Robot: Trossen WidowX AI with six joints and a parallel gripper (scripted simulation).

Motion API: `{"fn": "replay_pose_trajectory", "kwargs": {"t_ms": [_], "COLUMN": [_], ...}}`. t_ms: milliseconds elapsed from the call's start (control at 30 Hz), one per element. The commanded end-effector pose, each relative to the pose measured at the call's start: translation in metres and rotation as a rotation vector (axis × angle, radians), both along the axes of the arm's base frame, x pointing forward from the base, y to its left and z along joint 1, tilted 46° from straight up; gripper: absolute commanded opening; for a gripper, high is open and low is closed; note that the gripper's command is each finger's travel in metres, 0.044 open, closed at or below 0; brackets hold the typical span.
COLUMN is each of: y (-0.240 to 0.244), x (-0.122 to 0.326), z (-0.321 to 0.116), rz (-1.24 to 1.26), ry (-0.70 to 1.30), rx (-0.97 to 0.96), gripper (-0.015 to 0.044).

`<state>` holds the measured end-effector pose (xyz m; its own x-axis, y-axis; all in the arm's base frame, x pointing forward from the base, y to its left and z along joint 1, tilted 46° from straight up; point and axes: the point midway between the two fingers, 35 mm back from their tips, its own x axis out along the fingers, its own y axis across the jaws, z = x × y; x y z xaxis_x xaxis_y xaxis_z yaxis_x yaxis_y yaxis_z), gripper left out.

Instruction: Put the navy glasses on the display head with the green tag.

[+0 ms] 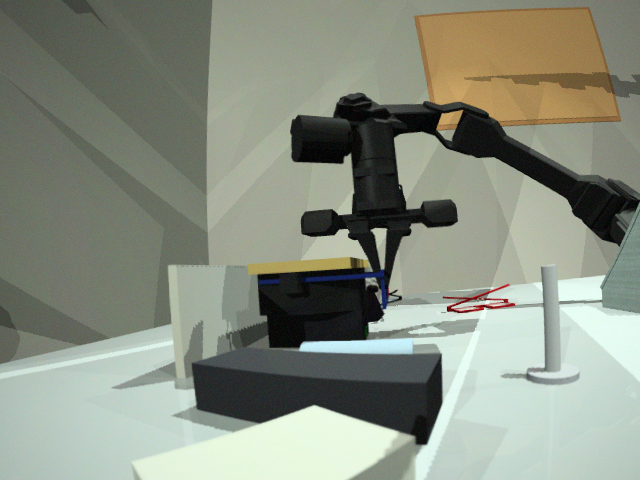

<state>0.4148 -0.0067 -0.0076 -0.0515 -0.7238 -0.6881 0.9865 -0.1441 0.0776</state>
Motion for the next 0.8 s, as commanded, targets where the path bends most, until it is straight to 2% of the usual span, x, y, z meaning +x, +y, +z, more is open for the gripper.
{"fn": "replay_pose_trajectory", "kwargs": {"t_ms": [0, 667, 767], "y": [-0.0012, -0.0047, -0.0035], "x": [0.0, -0.0004, -0.0006], "z": [-0.0008, -0.0043, -0.0038], "rz": [0.003, 0.003, 0.0], "ry": [0.002, 0.002, 0.0], "rx": [-0.005, -0.005, -0.001], "gripper": [0.0, 0.0, 0.0079]}}
